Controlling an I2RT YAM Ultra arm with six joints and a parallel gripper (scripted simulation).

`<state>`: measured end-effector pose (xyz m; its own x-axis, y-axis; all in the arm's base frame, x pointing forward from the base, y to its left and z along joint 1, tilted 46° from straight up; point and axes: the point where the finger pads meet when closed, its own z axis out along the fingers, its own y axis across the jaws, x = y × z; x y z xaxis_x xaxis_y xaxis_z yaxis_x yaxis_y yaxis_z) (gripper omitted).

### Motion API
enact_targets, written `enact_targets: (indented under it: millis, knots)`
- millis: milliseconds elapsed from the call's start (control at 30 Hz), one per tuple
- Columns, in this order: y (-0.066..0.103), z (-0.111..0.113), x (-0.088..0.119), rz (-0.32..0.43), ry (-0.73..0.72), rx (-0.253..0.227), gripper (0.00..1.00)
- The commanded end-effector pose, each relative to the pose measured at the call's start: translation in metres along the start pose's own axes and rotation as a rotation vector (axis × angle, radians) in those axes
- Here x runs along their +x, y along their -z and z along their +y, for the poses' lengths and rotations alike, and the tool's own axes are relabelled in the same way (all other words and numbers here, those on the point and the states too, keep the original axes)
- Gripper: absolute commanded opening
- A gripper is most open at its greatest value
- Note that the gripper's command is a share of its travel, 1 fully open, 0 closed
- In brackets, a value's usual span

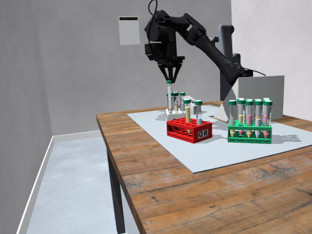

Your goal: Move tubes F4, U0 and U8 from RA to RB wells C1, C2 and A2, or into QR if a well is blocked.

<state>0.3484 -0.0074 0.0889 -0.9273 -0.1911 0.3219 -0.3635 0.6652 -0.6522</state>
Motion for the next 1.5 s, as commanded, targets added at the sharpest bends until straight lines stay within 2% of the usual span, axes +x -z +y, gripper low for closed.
enact_targets:
  millis: [0,200,1467]
  knots:
    - [0.005,-0.004,-0.001,-0.038,-0.013,0.010,0.00]
    - [0.007,-0.003,-0.003,-0.050,-0.010,0.012,0.00]
    - [-0.010,-0.003,-0.002,-0.040,-0.011,0.011,0.00]
